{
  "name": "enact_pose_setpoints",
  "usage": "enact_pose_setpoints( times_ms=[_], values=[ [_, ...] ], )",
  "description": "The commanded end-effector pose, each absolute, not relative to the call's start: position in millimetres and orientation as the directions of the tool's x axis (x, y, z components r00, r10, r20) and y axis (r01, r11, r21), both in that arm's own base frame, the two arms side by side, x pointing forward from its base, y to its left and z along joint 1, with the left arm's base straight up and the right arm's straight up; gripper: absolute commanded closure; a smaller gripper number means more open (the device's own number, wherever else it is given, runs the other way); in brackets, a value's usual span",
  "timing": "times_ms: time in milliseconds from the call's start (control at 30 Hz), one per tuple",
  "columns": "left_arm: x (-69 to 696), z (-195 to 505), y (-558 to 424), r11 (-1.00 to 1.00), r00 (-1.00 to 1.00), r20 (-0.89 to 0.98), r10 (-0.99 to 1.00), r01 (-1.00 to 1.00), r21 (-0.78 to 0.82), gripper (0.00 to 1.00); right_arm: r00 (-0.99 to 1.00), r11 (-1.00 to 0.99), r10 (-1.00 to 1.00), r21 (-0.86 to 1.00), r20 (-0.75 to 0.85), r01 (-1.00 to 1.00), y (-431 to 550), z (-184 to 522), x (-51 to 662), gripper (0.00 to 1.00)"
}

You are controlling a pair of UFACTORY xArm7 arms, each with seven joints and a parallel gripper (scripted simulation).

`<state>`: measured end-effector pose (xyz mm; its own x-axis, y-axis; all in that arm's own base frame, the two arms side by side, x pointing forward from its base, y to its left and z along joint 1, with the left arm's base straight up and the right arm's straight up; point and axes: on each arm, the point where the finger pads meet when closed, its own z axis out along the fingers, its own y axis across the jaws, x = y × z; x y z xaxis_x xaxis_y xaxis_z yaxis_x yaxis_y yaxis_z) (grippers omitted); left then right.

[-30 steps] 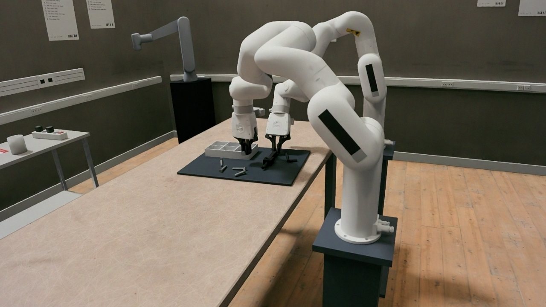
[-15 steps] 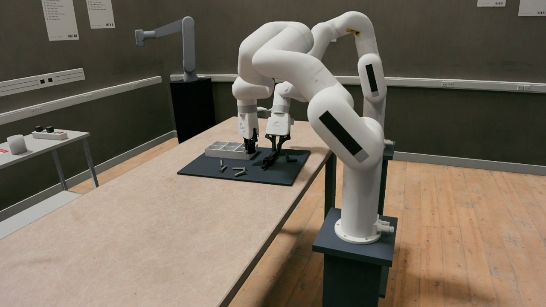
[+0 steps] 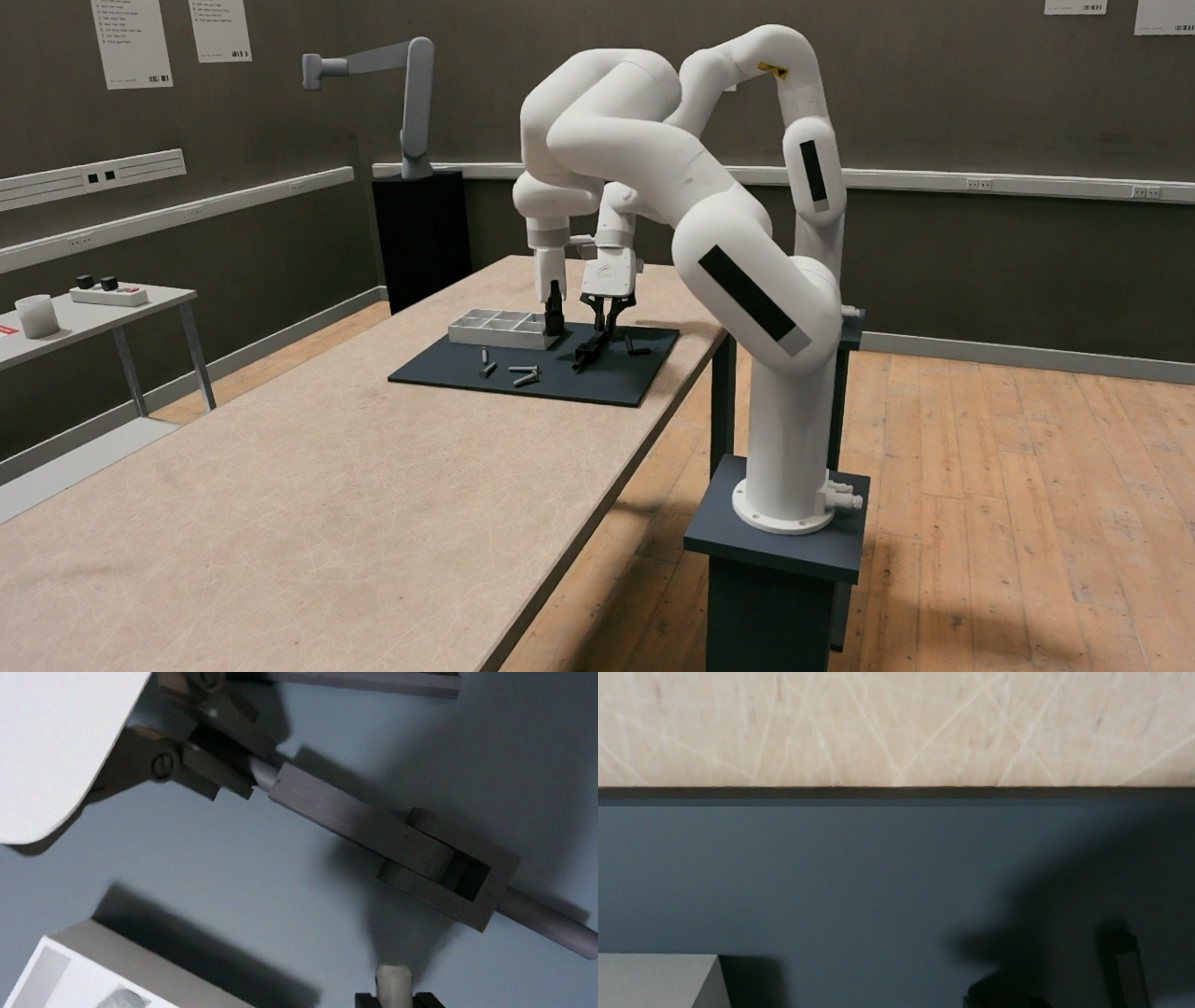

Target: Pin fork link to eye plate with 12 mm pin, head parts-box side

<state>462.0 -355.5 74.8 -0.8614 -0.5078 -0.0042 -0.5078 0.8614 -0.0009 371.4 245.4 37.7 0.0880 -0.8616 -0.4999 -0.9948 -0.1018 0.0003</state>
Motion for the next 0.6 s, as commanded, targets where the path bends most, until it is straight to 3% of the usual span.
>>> enact_pose_setpoints(
  times_ms=[0,567],
  values=[
    [459.3,76.6,-359.7,0.920,-0.920,-0.002,-0.392,-0.392,-0.003,1.00,0.090,-0.102,-0.861,-0.003,-0.500,-0.995,245.9,38.8,372.5,1.00],
    [452.7,76.6,-365.8,0.988,-0.988,-0.002,-0.154,-0.154,-0.003,1.00,0.090,-0.102,-0.861,-0.003,-0.500,-0.995,245.9,38.8,372.5,1.00]
  ],
)
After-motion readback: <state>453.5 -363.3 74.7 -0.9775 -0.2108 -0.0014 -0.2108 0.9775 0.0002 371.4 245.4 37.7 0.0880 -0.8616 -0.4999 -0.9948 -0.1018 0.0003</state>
